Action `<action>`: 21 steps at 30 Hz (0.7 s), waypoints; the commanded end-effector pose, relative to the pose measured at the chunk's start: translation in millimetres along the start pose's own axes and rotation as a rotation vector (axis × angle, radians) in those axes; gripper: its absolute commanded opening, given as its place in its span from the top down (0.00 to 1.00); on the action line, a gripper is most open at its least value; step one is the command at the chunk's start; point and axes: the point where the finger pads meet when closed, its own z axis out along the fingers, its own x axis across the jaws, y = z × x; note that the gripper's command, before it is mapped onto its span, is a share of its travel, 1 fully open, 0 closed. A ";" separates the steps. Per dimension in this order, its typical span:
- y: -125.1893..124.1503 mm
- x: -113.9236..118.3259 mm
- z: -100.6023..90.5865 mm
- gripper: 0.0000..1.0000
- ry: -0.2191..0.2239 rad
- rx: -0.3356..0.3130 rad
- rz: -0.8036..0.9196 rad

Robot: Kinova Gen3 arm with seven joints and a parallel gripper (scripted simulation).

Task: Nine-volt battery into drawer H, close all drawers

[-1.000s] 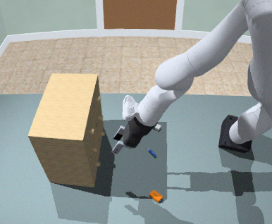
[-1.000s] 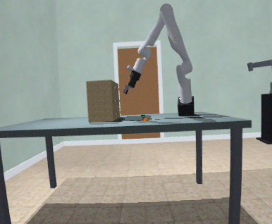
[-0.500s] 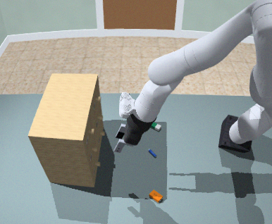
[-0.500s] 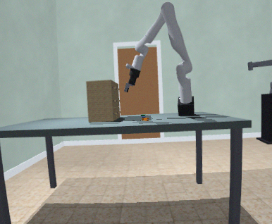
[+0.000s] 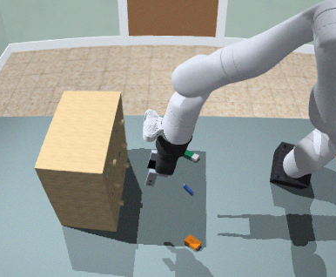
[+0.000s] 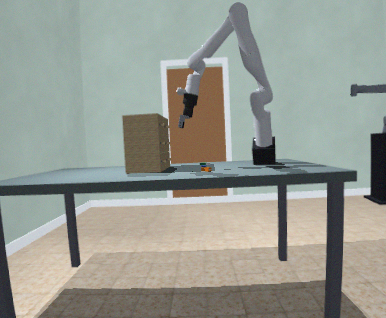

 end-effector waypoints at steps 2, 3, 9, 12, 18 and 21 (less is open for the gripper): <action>-3.2 -1.8 -2.5 0.00 0.000 -0.007 -0.006; -2.7 -1.7 -3.6 0.00 0.000 -0.014 -0.005; -0.2 -1.8 -9.6 0.00 0.000 -0.057 -0.005; 1.0 -1.6 -12.5 0.00 0.001 -0.076 -0.005; 2.4 -1.7 -16.0 0.00 0.000 -0.101 -0.005; 3.5 -1.5 -18.5 0.00 0.001 -0.118 -0.005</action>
